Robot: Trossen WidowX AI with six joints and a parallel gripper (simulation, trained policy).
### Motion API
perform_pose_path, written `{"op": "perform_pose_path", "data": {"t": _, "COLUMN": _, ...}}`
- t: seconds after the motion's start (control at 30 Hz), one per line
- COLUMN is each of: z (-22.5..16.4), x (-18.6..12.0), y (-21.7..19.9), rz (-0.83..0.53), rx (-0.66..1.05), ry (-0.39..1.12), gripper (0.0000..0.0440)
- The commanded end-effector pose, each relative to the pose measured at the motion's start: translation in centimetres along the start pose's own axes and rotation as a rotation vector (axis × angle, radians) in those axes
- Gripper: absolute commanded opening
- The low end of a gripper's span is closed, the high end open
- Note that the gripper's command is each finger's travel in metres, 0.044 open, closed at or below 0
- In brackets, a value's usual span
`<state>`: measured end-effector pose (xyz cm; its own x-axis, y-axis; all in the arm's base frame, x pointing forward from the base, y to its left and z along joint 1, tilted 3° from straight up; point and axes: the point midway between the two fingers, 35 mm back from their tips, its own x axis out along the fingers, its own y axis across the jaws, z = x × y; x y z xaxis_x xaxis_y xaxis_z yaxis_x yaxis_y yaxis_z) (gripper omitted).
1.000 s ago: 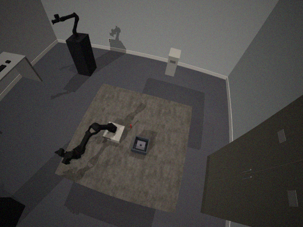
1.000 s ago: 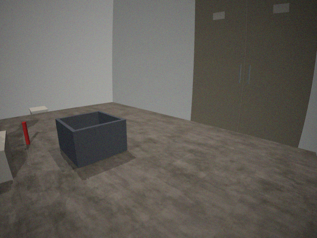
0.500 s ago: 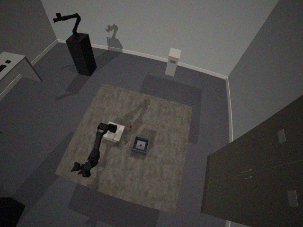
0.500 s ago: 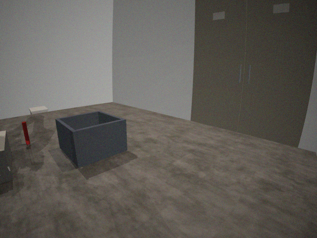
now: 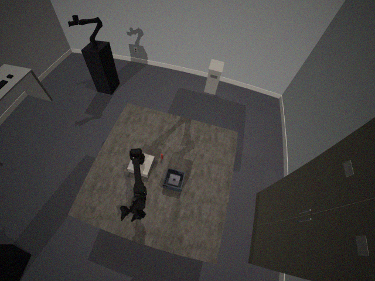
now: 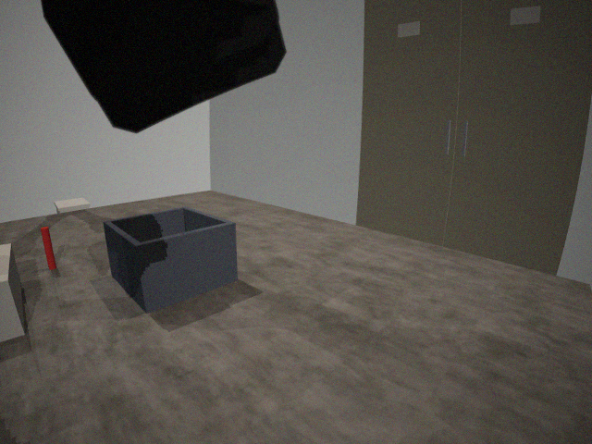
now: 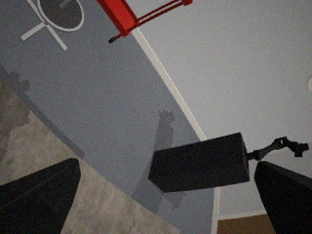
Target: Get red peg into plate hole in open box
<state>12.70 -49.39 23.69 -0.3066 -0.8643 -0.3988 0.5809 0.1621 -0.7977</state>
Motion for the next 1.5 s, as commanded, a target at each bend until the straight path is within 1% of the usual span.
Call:
{"op": "perform_pose_path", "data": {"t": 0.0, "z": 2.3, "x": -3.6, "y": 2.6, "rz": 0.085, "rx": 0.035, "ry": -0.066, "gripper": 0.044}}
{"op": "perform_pose_path", "data": {"t": 0.17, "z": 4.8, "x": -9.7, "y": 6.7, "rz": 0.228, "rx": 0.078, "ry": -0.145, "gripper": 0.044}}
{"op": "perform_pose_path", "data": {"t": 0.3, "z": 5.8, "x": -14.8, "y": 9.6, "rz": 0.344, "rx": 0.112, "ry": -0.189, "gripper": 0.044}}
{"op": "perform_pose_path", "data": {"t": 0.43, "z": 5.8, "x": -20.0, "y": 12.2, "rz": 0.459, "rx": 0.143, "ry": -0.212, "gripper": 0.044}}
{"op": "perform_pose_path", "data": {"t": 0.6, "z": 4.6, "x": -26.2, "y": 14.8, "rz": 0.597, "rx": 0.174, "ry": -0.211, "gripper": 0.044}}
{"op": "perform_pose_path", "data": {"t": 0.83, "z": 0.9, "x": -33.9, "y": 17.6, "rz": 0.768, "rx": 0.198, "ry": -0.159, "gripper": 0.044}}
{"op": "perform_pose_path", "data": {"t": 1.03, "z": -3.5, "x": -39.1, "y": 19.1, "rz": 0.88, "rx": 0.202, "ry": -0.078, "gripper": 0.044}}
{"op": "perform_pose_path", "data": {"t": 1.23, "z": -8.6, "x": -42.9, "y": 19.9, "rz": 0.953, "rx": 0.19, "ry": 0.025, "gripper": 0.044}}
{"op": "perform_pose_path", "data": {"t": 1.47, "z": -14.6, "x": -45.6, "y": 20.4, "rz": 0.984, "rx": 0.163, "ry": 0.157, "gripper": 0.044}}
